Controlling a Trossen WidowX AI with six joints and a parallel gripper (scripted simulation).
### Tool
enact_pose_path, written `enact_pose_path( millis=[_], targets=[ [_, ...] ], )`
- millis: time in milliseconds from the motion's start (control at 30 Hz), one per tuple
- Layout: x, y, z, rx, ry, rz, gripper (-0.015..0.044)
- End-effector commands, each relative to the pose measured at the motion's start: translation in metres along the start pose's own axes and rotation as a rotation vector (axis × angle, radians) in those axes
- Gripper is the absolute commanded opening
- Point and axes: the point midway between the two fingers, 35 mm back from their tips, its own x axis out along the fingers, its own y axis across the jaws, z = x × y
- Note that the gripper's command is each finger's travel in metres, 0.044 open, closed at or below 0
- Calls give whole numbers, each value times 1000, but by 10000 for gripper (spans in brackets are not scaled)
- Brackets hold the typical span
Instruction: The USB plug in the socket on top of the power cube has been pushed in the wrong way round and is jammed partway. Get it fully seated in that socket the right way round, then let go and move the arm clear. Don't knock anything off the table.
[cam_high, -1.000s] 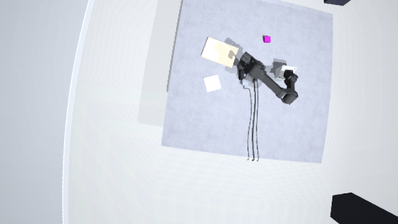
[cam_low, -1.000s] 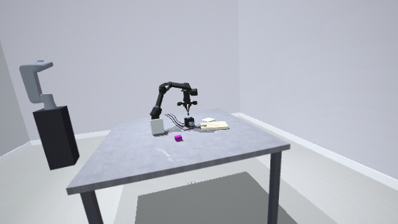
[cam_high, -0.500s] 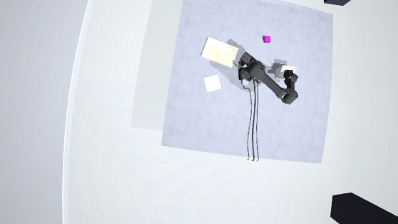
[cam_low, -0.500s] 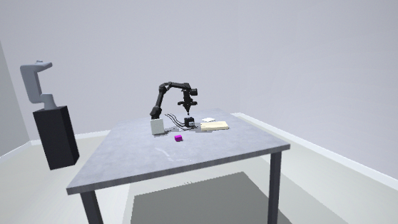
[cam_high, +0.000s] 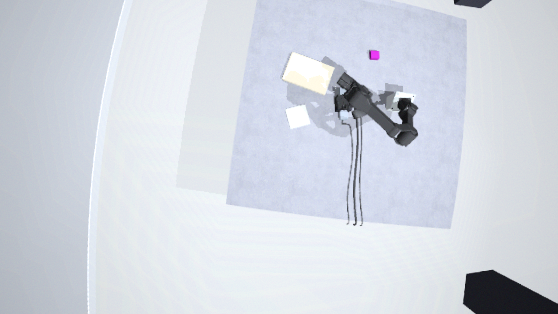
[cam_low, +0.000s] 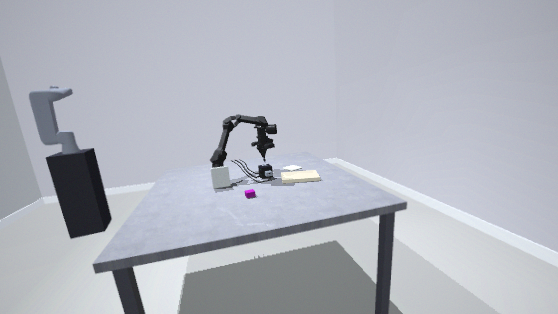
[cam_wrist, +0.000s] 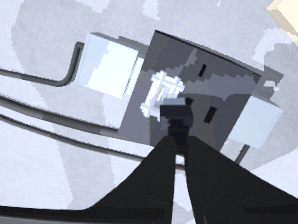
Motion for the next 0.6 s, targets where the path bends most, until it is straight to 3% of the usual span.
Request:
enact_pose_path(
  millis=[0, 567],
  targets=[
    [0, 0, 0, 106, 1, 0, 0],
    [0, 0, 0, 551, 1, -1, 0]
  ],
)
